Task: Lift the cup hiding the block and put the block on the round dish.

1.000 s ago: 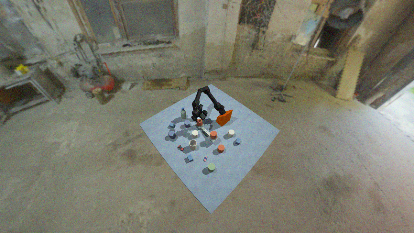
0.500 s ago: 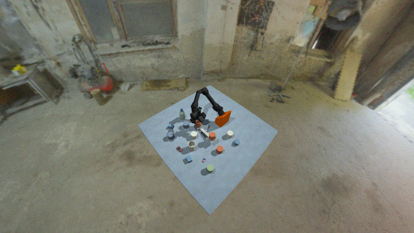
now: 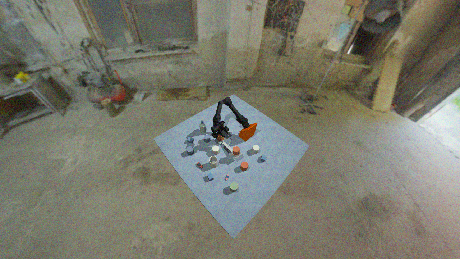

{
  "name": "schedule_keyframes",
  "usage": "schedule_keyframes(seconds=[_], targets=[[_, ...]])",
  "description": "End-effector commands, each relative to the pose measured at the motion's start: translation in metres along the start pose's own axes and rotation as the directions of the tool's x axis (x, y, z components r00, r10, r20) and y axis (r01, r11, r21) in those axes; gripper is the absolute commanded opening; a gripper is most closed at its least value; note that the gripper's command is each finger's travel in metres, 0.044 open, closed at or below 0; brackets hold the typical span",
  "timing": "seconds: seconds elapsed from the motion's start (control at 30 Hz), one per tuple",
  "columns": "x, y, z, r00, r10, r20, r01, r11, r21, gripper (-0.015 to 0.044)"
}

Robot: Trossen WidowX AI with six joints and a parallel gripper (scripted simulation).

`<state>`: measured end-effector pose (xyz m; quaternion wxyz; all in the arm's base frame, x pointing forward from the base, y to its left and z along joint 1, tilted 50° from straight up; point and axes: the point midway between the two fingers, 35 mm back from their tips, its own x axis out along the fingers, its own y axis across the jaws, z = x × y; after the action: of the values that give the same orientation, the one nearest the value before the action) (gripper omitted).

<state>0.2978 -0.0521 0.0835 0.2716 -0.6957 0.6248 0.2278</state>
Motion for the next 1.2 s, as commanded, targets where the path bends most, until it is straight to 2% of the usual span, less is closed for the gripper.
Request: schedule_keyframes(seconds=[0.0, 0.3, 0.4, 0.7, 1.07, 1.17], targets=[[0.008, 0.002, 0.0, 1.0, 0.002, -0.007, -0.002, 1.0, -0.007, 0.044], [0.02, 0.003, -0.001, 1.0, 0.002, -0.01, -0.002, 1.0, -0.007, 0.044], [0.02, 0.003, -0.001, 1.0, 0.002, -0.01, -0.002, 1.0, -0.007, 0.0361], [0.02, 0.003, -0.001, 1.0, 0.002, -0.01, -0.002, 1.0, -0.007, 0.0301], [0.011, 0.001, 0.0, 1.0, 0.001, -0.006, -0.001, 1.0, -0.007, 0.0012], [0.007, 0.0, 0.0, 1.0, 0.001, -0.004, -0.001, 1.0, -0.007, 0.0]])
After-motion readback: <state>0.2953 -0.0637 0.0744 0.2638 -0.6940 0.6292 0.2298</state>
